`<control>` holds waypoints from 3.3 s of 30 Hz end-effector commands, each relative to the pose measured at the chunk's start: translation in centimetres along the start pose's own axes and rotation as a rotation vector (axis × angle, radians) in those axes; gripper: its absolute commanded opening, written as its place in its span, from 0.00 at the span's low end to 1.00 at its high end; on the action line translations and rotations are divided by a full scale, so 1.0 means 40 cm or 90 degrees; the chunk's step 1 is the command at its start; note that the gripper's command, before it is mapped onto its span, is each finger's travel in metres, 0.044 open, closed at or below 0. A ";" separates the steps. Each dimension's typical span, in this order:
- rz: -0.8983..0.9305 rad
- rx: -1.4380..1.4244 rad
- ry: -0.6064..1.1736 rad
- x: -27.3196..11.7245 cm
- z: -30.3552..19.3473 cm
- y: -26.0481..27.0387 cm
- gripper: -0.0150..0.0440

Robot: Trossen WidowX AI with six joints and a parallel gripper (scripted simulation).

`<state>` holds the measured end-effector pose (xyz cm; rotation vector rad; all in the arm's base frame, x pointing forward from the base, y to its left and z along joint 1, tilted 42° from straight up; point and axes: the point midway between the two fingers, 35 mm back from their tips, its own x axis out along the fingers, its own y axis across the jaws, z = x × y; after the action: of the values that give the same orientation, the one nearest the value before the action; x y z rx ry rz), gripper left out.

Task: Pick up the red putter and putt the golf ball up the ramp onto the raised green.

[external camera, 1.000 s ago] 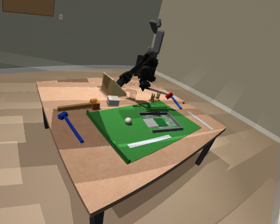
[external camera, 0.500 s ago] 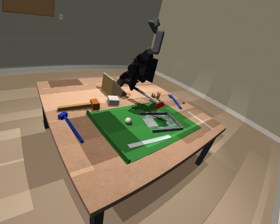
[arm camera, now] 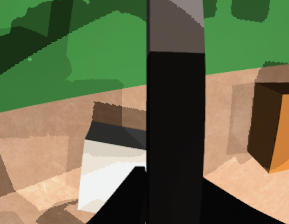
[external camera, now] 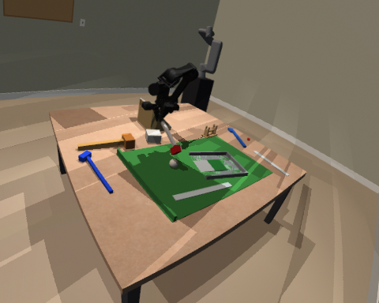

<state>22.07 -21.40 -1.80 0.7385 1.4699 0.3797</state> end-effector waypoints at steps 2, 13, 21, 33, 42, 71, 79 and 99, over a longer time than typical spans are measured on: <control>-0.008 0.077 0.000 0.001 -0.014 -0.055 0.25; -0.008 0.076 0.000 0.055 -0.012 -0.056 0.25; -0.008 0.076 -0.001 0.101 -0.013 -0.055 0.25; -0.007 0.076 -0.001 0.142 -0.012 -0.056 0.25; -0.007 0.076 -0.001 0.176 -0.012 -0.056 0.25; -0.005 0.081 0.001 0.177 -0.025 -0.122 0.25; -0.008 0.079 -0.001 0.170 0.020 0.077 0.25; -0.004 0.077 0.000 0.066 0.023 0.212 0.25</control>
<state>24.94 -12.30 0.19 0.8417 1.5154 0.2960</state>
